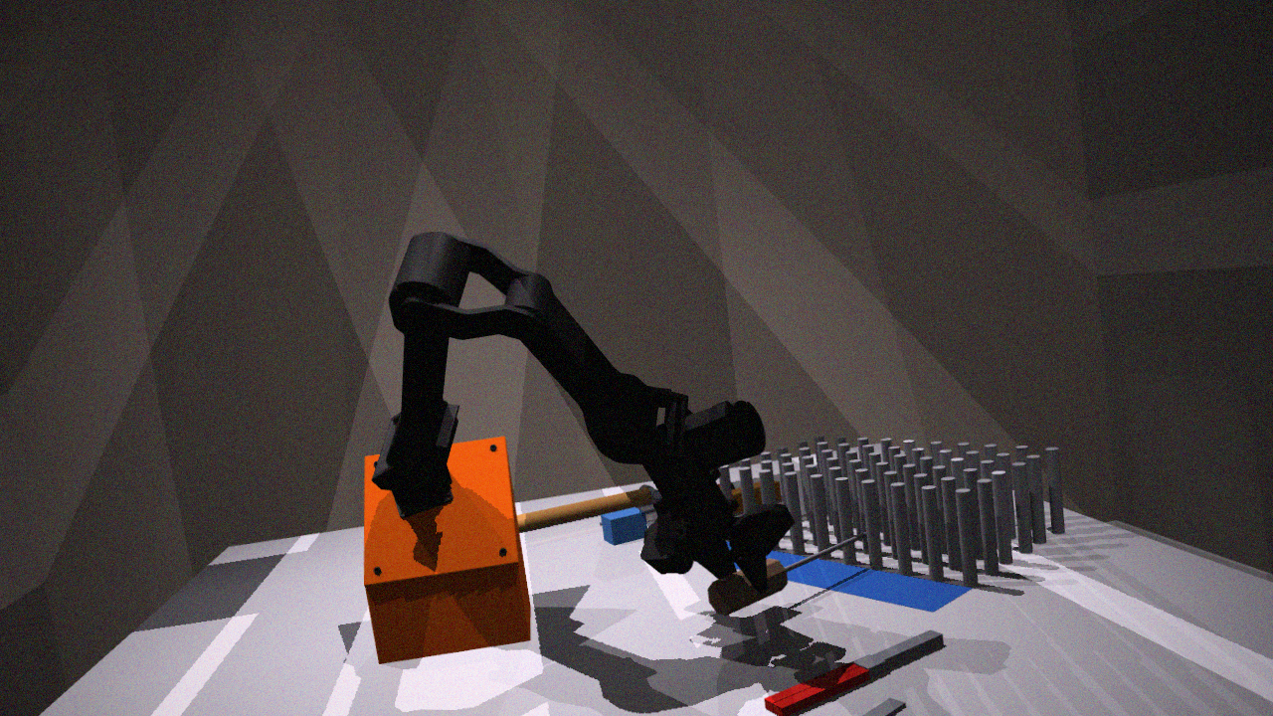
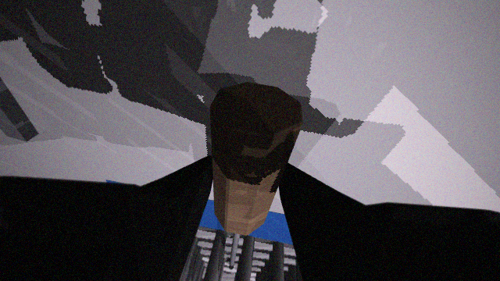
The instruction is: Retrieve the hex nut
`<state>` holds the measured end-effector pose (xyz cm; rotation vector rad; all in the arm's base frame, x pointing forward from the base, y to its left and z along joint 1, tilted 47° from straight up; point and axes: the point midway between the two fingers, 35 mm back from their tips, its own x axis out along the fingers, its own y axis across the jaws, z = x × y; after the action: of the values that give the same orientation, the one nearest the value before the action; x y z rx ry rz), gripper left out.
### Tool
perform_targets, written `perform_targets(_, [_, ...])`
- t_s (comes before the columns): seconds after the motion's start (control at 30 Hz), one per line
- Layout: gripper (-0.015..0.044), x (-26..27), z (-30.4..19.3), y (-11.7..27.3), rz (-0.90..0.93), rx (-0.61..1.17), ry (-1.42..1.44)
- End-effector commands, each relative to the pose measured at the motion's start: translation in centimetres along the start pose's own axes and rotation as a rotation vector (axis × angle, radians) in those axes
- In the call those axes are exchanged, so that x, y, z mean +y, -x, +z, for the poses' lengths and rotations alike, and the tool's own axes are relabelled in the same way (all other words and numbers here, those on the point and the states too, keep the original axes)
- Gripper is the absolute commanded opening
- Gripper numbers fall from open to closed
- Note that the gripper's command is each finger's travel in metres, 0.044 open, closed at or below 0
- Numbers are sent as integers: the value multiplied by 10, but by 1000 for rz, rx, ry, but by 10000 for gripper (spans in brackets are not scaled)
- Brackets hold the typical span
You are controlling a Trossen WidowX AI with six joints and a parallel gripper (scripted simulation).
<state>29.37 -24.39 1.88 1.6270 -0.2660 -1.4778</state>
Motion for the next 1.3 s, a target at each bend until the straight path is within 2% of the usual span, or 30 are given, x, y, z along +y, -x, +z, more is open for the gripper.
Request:
perform_targets(0.0, [0,3,-5,-1,6,6,-5])
perform_targets(1.27, [0,3,-30,-12,6,7,-6])
